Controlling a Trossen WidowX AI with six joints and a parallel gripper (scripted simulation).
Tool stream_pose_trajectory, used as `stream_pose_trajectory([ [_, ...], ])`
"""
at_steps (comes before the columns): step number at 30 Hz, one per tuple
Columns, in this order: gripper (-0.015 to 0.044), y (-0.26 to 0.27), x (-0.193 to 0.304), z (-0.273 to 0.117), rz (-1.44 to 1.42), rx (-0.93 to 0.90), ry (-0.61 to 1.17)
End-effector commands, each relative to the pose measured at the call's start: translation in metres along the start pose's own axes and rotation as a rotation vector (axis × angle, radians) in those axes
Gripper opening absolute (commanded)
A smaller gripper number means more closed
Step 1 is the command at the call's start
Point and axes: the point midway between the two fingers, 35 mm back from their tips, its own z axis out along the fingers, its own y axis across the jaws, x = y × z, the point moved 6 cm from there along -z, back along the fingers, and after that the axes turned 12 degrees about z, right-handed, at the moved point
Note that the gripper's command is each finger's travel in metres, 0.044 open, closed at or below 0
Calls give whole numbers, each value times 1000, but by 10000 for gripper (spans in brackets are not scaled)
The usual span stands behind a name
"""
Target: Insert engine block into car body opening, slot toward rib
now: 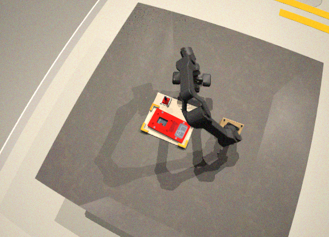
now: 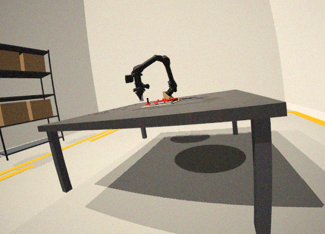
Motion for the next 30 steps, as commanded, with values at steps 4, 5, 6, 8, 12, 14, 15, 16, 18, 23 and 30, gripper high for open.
stream_pose_trajectory([
  [4, 0, -3, 2, -27, -10, 8, 15],
  [5, 0, -3, 2, -31, -10, 7, 15],
  [6, 0, -2, 2, -34, -10, 7, 15],
  [8, 0, -2, 2, -40, -9, 7, 15],
  [12, 0, -1, 1, -52, -9, 7, 15],
  [14, 0, -1, 1, -59, -9, 7, 15],
  [15, 0, 0, 0, -62, -9, 7, 15],
  [16, 0, 0, 0, -65, -9, 7, 15],
  [18, 0, 1, -1, -71, -9, 6, 15],
  [23, 0, 3, -3, -87, -9, 6, 14],
  [30, 0, 5, -4, -93, -9, 6, 13],
])
